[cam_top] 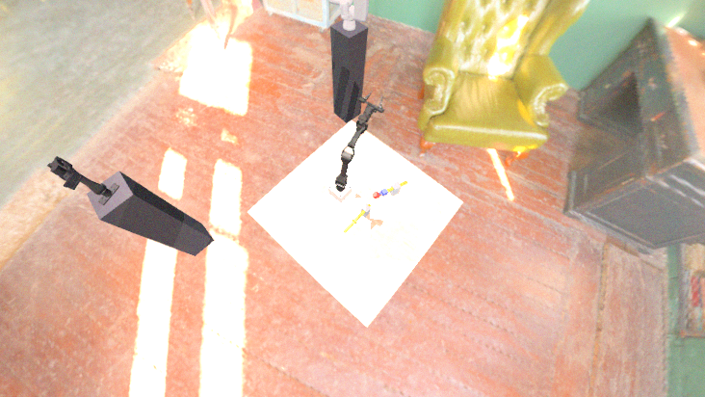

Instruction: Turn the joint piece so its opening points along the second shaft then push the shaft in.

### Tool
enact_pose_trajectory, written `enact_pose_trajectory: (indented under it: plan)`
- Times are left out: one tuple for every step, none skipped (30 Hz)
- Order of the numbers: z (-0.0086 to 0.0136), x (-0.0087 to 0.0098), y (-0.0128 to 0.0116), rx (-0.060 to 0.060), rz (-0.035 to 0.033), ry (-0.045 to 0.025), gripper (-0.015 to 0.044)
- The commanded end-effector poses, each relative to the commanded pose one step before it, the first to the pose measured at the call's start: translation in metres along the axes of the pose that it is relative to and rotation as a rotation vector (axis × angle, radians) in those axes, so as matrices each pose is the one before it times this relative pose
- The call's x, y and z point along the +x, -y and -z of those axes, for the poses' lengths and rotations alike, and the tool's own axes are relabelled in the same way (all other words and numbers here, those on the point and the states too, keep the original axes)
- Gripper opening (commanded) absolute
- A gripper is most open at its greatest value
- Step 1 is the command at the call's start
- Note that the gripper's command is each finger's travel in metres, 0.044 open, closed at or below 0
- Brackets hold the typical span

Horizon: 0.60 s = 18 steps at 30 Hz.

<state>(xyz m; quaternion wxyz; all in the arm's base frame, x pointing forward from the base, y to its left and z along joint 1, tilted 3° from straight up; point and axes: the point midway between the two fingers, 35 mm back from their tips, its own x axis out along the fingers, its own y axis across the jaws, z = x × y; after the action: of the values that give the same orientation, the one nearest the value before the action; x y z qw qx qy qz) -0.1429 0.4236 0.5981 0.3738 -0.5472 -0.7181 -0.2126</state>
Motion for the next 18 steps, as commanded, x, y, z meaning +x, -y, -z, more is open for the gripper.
enact_pose_trajectory:
  plan:
    - [0.0, 0.0, 0.0, 0.0, 0.0, 0.0, 0.0426]
    - [0.0, 0.0, 0.0, 0.0, 0.0, 0.0, 0.044]
    - [-0.00043, -0.00005, -0.0006, 0.0024, -0.00078, 0.00221, 0.044]
    - [-0.00129, -0.00015, -0.0018, 0.0073, -0.00241, 0.00662, 0.044]
    - [-0.00211, -0.00026, -0.00303, 0.0122, -0.00423, 0.01098, 0.044]
    - [-0.00247, -0.00032, -0.0037, 0.0147, -0.00543, 0.01308, 0.044]
    - [-0.0024, -0.00033, -0.00377, 0.0148, -0.0058, 0.01296, 0.044]
    - [-0.00233, -0.00034, -0.00383, 0.0149, -0.00617, 0.01284, 0.044]
    - [-0.00225, -0.00035, -0.0039, 0.015, -0.00654, 0.0127, 0.044]
    - [-0.00218, -0.00036, -0.00396, 0.015, -0.0069, 0.01255, 0.044]
    - [-0.00216, -0.00034, -0.00449, 0.0144, -0.00802, 0.01276, 0.044]
    - [-0.00208, -0.00035, -0.00456, 0.0145, -0.0084, 0.01259, 0.044]
    - [-0.00198, -0.00036, -0.00463, 0.0146, -0.00877, 0.0124, 0.044]
    - [-0.00189, -0.00036, -0.00469, 0.0147, -0.00914, 0.0122, 0.044]
    - [-0.0018, -0.00037, -0.00474, 0.0148, -0.0095, 0.01199, 0.044]
    - [-0.0017, -0.00038, -0.0048, 0.0149, -0.00985, 0.01176, 0.044]
    - [-0.0016, -0.00038, -0.00485, 0.015, -0.01019, 0.01153, 0.044]
    - [-0.0015, -0.00039, -0.00491, 0.0151, -0.01053, 0.01129, 0.044]
